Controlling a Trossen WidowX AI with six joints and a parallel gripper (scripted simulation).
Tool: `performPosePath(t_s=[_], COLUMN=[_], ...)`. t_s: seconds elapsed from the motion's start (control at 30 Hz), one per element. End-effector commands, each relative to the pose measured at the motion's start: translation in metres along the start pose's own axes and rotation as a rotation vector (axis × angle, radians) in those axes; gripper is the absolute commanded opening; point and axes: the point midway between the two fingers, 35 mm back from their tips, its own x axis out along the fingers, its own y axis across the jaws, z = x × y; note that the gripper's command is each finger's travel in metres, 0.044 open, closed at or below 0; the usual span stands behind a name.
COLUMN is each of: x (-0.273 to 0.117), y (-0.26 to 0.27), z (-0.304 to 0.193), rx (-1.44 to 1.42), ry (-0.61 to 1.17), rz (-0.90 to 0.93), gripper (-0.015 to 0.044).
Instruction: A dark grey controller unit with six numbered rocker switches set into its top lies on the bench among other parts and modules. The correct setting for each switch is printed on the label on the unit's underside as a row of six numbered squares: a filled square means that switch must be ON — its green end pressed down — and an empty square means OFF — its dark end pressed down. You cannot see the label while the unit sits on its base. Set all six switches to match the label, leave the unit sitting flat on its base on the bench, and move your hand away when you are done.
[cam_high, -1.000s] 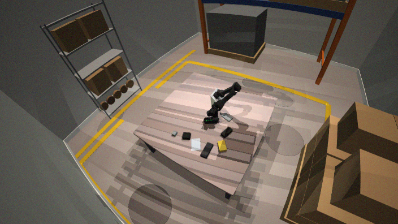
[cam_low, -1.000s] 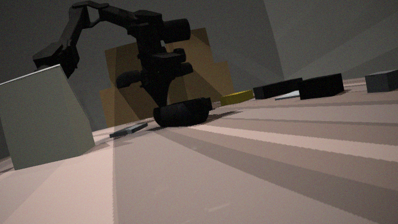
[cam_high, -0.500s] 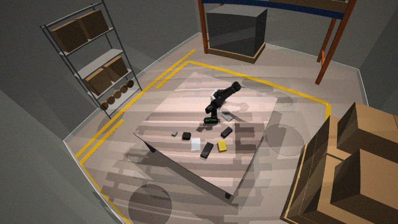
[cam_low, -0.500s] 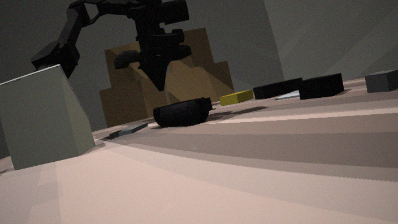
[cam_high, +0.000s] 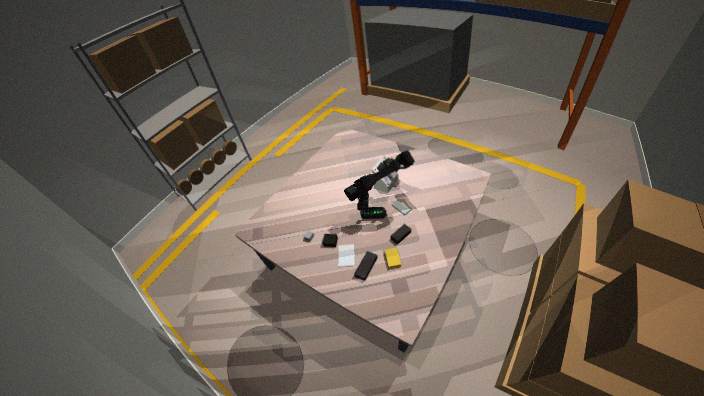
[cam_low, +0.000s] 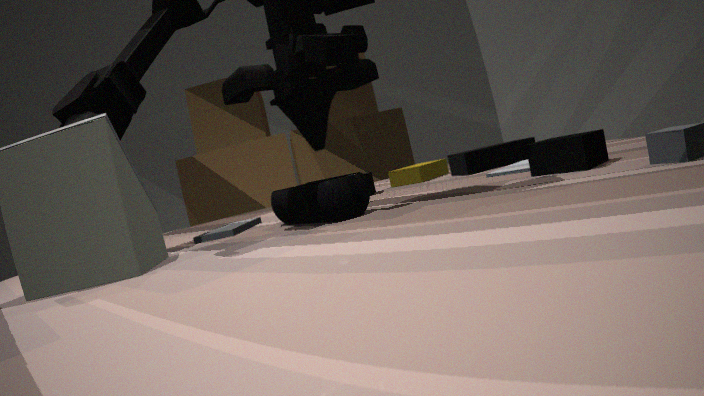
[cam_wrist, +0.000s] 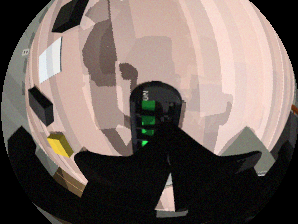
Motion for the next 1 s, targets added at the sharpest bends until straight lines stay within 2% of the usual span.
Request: performPosePath(t_s=[0.0, 0.97], x=[0.003, 0.045], y=[0.002, 0.002], z=[0.003, 0.003], rx=[-0.013, -0.013], ry=[-0.002, 0.0], rz=[-0.001, 0.0], gripper=[0.0, 0.0])
